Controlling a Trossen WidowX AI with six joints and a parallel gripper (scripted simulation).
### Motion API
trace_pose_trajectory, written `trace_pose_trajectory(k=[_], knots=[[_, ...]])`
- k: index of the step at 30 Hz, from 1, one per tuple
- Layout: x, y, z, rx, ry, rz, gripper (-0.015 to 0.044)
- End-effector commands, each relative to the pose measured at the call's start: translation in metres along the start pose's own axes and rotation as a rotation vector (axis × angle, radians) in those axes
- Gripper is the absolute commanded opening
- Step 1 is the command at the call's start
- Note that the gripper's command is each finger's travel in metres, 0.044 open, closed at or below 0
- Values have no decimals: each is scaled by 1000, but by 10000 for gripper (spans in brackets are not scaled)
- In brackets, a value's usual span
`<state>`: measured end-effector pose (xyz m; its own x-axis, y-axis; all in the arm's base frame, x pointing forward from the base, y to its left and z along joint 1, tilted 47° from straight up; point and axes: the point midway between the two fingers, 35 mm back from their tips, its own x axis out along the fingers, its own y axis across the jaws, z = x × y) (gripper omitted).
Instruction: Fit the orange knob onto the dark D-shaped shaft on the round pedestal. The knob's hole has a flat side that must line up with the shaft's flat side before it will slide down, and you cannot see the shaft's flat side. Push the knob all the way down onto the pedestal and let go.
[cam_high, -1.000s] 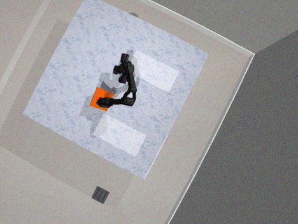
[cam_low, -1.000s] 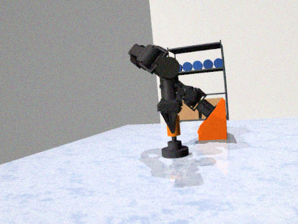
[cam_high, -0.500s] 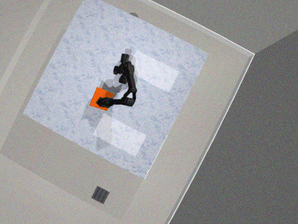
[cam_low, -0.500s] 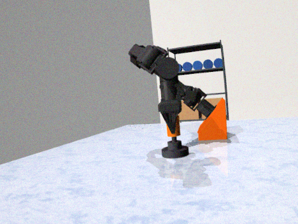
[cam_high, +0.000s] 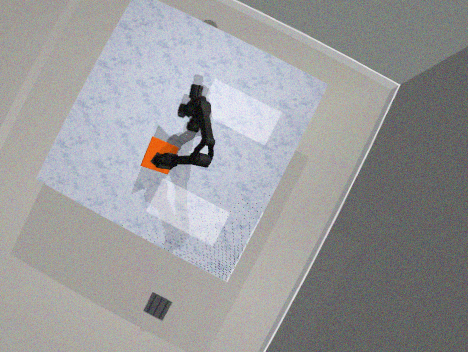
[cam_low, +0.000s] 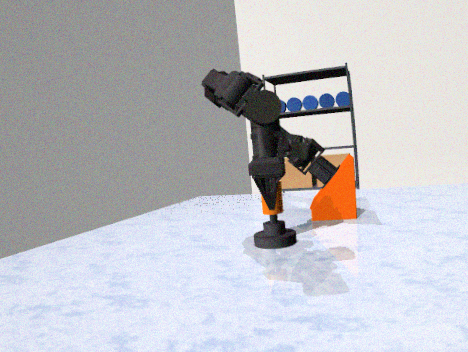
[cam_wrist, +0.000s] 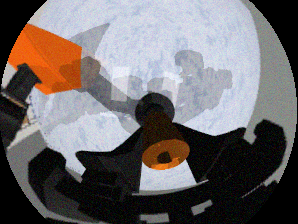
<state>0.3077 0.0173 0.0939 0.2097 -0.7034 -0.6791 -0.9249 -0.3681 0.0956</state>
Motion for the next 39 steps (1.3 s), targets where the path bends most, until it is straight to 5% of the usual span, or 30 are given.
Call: trace_pose_trajectory(k=[1, 7, 39], knots=[[-3, -2, 0, -23, 2, -6, 0], [-2, -3, 2, -207, 3, -6, 0], [-3, -2, 0, -216, 3, -6, 0]])
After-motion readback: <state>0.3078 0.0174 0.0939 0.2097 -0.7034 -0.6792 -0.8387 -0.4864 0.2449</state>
